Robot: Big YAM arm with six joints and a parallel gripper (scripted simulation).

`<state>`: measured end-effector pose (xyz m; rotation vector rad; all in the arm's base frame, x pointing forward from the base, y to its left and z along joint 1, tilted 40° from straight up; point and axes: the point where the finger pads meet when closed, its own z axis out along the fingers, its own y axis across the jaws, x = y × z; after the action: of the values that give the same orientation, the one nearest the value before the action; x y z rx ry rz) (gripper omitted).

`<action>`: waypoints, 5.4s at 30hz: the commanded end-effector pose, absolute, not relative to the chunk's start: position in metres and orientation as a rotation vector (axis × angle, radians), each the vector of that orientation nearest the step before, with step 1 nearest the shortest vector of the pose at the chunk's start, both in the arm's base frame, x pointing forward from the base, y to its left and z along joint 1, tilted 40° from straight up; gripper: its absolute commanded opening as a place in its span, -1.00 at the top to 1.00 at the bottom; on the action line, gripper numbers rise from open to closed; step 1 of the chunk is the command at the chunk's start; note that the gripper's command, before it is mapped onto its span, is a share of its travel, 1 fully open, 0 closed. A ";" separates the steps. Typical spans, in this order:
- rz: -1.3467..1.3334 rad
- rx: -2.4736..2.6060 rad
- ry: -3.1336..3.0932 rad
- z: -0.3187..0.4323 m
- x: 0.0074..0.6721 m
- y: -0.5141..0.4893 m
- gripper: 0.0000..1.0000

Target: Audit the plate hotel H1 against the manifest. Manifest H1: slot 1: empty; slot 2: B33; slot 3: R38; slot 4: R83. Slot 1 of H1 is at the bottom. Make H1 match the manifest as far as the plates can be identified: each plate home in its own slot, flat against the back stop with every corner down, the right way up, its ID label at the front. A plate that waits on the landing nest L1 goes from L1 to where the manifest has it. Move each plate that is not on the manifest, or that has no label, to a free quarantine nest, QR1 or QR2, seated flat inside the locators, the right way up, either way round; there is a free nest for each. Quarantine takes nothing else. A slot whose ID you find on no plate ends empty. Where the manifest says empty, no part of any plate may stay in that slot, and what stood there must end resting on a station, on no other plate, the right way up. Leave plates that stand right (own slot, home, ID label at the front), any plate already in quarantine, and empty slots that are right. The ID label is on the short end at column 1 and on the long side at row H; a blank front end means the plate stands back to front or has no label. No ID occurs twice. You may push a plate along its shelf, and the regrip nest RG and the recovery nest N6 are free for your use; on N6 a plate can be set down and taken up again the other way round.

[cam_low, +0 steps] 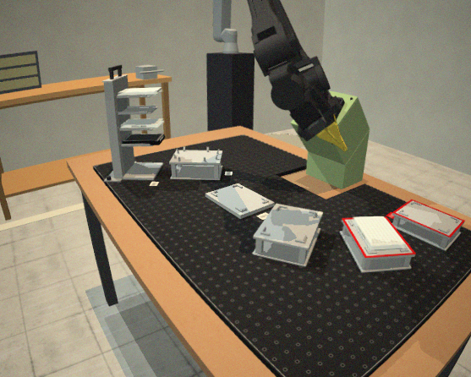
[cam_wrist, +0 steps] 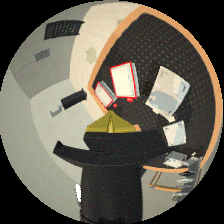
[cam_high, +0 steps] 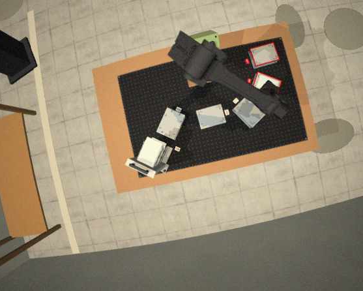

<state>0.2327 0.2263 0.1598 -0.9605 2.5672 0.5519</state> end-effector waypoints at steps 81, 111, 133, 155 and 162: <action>0.034 0.113 2.439 0.194 0.248 -0.010 1.00; -0.080 0.224 2.364 0.237 0.225 -0.065 1.00; -0.097 0.302 2.316 0.218 0.213 -0.122 1.00; -0.121 0.546 2.030 0.218 0.205 -0.174 1.00; -0.124 0.610 1.927 0.219 0.207 -0.172 1.00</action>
<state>0.2042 -0.1733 0.2121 0.5695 1.9912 -0.1421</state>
